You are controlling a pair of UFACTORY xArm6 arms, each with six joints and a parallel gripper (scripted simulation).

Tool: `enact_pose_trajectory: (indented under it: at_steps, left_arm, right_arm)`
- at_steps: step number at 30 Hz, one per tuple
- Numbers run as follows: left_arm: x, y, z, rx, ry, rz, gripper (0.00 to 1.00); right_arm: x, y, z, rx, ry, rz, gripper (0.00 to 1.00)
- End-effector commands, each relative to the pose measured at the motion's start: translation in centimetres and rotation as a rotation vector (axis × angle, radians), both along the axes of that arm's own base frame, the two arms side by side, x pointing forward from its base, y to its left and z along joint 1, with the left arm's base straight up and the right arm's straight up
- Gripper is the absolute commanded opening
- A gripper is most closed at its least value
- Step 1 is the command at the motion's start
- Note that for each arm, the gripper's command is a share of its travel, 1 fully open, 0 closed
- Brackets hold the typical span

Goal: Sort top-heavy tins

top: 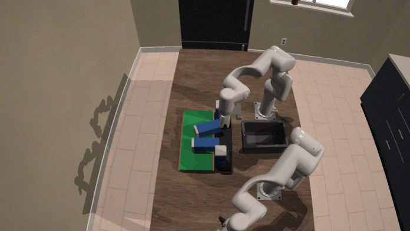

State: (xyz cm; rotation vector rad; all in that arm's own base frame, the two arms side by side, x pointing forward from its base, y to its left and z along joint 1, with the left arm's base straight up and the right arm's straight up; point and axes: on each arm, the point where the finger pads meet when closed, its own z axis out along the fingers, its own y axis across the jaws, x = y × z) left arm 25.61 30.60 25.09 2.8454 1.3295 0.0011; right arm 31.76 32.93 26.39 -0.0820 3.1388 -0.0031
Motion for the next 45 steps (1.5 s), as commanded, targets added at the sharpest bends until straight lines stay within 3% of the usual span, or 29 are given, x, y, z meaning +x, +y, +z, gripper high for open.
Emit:
enact_pose_trajectory:
  at_steps: [1,18,28,39,45]
  left_arm:
    - [0.1,0.1,0.2,0.003,-0.003,0.000,1.00]
    - [0.1,0.1,0.2,0.003,-0.003,0.000,1.00]
    - [0.1,0.1,0.2,0.003,-0.003,0.000,1.00]
    - [0.1,0.1,0.2,0.003,-0.003,0.000,1.00]
    - [0.1,0.1,0.2,0.003,-0.003,0.000,1.00]
  right_arm:
    - [0.1,0.1,2.4,0.003,-0.002,0.000,0.00]
    - [0.0,0.1,9.4,0.001,-0.001,-0.001,0.00]
    - [-0.3,0.8,9.6,0.002,-0.002,-0.001,0.00]
    - [-4.1,8.0,9.5,0.002,-0.002,-0.001,0.00]
    - [-5.4,10.1,9.6,0.003,-0.002,0.000,0.00]
